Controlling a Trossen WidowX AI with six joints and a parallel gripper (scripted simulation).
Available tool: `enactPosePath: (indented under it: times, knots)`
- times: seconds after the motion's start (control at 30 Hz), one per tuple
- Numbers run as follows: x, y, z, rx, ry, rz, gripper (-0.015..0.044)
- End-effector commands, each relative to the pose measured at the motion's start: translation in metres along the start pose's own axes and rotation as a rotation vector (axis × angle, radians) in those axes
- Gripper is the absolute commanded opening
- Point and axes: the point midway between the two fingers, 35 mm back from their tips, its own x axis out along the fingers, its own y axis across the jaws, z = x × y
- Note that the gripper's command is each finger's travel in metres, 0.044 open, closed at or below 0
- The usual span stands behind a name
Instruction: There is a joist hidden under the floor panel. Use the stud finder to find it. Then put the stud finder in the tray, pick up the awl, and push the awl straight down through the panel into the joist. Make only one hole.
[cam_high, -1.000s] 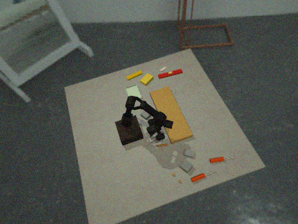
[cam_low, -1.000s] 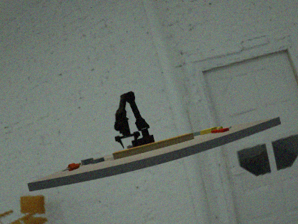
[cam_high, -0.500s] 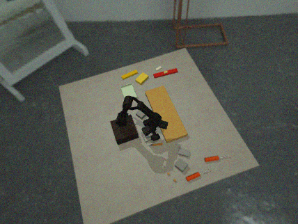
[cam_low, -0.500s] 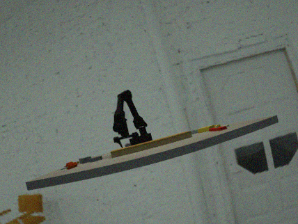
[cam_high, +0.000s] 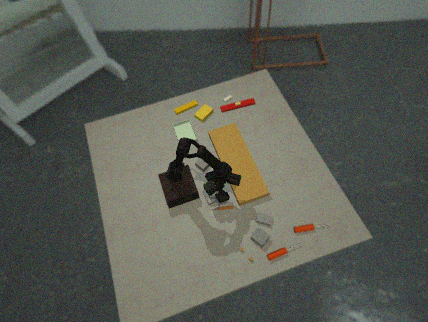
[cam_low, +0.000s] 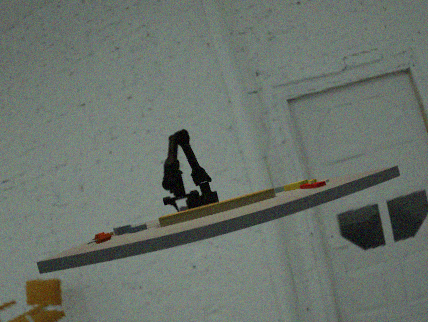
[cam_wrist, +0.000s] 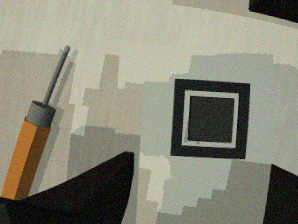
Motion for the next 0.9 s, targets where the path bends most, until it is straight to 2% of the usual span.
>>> enactPosePath:
  times: [0.0, 0.33, 0.53, 0.57, 0.87]
  knots:
    - [0.0, 0.0, 0.001, -0.005, -0.004, 0.004, 0.0235]
    - [0.0, 0.0, 0.001, -0.005, -0.004, 0.004, 0.0168]
    - [-0.023, 0.003, 0.004, -0.005, -0.003, 0.004, 0.0011]
    - [-0.03, 0.003, 0.005, -0.005, -0.003, 0.004, 0.0]
    - [-0.094, 0.001, 0.026, -0.005, -0.003, 0.004, 0.0]
